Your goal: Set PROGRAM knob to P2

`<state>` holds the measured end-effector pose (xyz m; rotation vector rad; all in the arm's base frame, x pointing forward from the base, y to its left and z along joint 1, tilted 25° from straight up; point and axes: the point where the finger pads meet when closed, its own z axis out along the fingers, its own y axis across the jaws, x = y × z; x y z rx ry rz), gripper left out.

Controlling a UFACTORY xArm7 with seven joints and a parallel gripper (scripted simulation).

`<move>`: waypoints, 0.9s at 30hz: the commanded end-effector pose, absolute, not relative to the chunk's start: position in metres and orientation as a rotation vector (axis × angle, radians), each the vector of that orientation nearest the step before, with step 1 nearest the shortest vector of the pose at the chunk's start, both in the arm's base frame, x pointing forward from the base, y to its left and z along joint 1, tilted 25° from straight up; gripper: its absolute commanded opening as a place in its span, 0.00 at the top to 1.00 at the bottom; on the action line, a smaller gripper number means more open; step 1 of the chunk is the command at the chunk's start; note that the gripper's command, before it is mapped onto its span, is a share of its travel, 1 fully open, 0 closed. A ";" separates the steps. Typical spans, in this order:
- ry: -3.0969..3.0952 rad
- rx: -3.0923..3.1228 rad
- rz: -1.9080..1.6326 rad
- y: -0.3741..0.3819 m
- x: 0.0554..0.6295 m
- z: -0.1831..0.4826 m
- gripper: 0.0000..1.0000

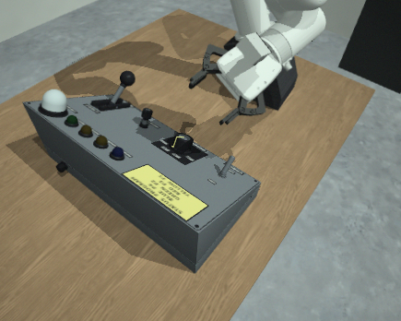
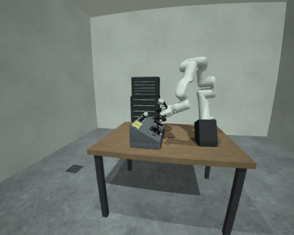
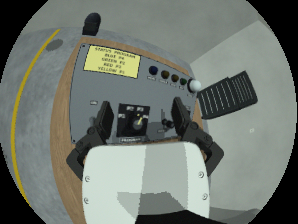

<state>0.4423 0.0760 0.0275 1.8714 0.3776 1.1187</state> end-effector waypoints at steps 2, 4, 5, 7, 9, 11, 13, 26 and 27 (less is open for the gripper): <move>0.397 1.896 1.201 0.075 0.432 0.023 0.00; 0.397 1.896 1.201 0.075 0.432 0.023 0.00; 0.397 1.896 1.201 0.075 0.432 0.023 0.00; 0.397 1.896 1.201 0.075 0.432 0.023 0.00; 0.397 1.896 1.201 0.075 0.432 0.023 0.00; 0.397 1.896 1.201 0.075 0.432 0.023 0.00; 0.397 1.896 1.201 0.075 0.432 0.023 0.00; 0.418 1.938 1.285 0.073 0.418 0.018 0.00; 0.418 1.938 1.285 0.073 0.418 0.018 0.00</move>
